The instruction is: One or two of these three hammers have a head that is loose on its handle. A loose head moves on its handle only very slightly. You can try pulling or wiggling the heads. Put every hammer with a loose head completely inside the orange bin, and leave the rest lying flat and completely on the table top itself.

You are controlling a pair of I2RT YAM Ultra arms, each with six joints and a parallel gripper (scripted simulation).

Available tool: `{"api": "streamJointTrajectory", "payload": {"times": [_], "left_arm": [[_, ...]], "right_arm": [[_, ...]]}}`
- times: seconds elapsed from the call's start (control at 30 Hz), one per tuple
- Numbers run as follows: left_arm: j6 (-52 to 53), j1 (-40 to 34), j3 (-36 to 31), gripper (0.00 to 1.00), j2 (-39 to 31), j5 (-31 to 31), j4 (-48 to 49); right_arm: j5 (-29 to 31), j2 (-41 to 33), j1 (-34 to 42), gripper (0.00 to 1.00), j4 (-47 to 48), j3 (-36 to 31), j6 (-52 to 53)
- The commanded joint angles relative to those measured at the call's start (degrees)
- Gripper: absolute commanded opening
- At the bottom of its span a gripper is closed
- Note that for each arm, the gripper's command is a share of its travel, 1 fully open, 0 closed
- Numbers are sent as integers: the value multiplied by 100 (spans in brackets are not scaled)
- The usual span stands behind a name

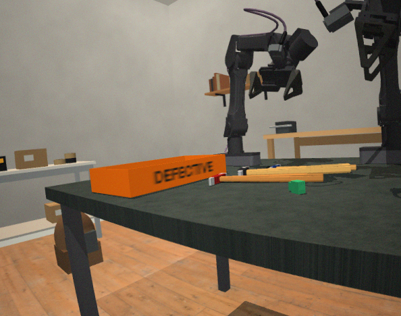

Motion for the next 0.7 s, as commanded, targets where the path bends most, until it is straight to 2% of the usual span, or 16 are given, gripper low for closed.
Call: {"api": "streamJointTrajectory", "payload": {"times": [0.0, 0.57, 0.67], "left_arm": [[-9, 1, 64, 100, -100, 109, -38], [-1, 1, 21, 100, -37, 6, 3], [-228, -42, -89, 66, -110, -95, 281]], "right_arm": [[70, -96, -1, 100, -2, 72, 5], [5, -31, -1, 100, 11, 24, 0], [5, -31, -1, 100, 11, 24, -1]]}}
